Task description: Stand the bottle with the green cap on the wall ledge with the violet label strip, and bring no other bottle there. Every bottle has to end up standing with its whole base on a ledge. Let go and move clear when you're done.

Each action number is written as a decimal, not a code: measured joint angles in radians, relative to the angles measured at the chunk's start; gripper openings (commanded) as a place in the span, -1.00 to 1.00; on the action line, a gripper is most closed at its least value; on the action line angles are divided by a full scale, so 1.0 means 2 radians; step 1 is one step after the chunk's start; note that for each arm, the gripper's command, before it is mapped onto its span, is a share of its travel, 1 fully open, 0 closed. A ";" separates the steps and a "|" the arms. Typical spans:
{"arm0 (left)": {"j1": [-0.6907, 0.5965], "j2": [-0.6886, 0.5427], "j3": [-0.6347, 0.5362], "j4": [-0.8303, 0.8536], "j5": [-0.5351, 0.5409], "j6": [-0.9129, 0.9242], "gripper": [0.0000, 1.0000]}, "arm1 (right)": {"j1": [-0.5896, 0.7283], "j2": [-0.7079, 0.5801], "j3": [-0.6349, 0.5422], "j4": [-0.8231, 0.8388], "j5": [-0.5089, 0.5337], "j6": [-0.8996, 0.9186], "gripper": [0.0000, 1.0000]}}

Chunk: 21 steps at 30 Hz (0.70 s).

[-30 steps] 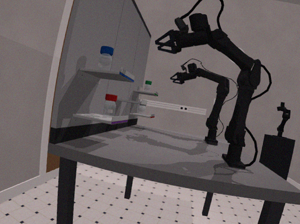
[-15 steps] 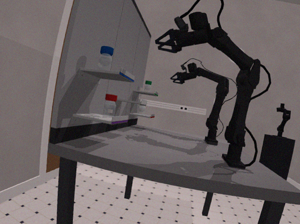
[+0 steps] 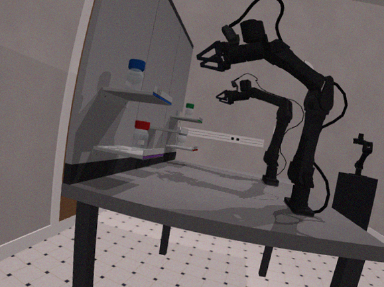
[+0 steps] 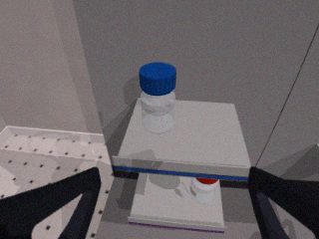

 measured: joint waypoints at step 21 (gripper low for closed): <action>-0.114 -0.112 -0.406 0.246 -0.069 -0.027 1.00 | 0.077 0.173 -0.096 0.357 0.069 0.029 0.87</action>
